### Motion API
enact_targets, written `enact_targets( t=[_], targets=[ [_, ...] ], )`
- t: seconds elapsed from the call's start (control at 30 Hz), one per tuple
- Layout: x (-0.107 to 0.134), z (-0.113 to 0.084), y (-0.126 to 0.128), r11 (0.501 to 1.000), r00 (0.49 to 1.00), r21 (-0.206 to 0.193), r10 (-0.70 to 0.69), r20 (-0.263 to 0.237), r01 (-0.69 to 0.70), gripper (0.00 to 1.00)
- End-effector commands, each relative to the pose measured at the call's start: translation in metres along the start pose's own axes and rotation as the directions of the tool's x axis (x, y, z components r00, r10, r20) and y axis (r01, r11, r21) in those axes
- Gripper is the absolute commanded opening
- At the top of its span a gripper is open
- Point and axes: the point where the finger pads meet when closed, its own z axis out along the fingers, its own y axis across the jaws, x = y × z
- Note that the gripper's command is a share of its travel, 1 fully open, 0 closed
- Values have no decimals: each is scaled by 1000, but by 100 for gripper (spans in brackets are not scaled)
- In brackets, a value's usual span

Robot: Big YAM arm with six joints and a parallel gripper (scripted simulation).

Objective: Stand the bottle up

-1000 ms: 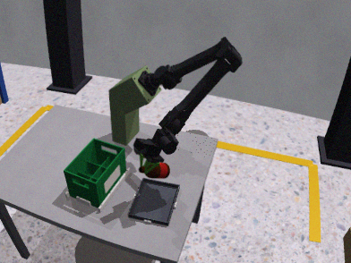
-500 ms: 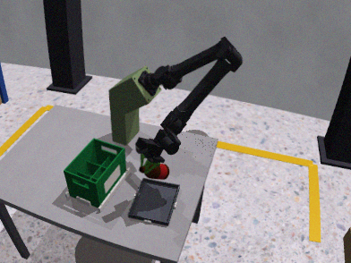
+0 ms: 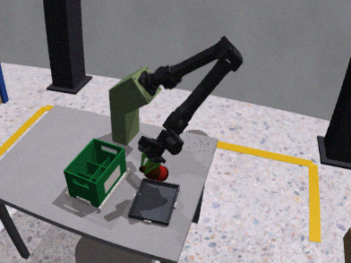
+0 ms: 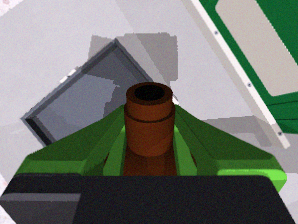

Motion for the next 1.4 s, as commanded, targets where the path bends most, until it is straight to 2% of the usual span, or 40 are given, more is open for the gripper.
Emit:
enact_targets(
  t=[0.0, 0.03, 0.07, 1.37],
  targets=[
    [2, -7, 13, 999, 1000, -40, 4, 10, -4, 0],
    [2, -7, 13, 999, 1000, -40, 4, 10, -4, 0],
    [-14, -8, 12, 999, 999, -42, 28, 36, -27, 0],
    [-9, -8, 13, 999, 999, -42, 18, 40, -16, 0]
  ],
)
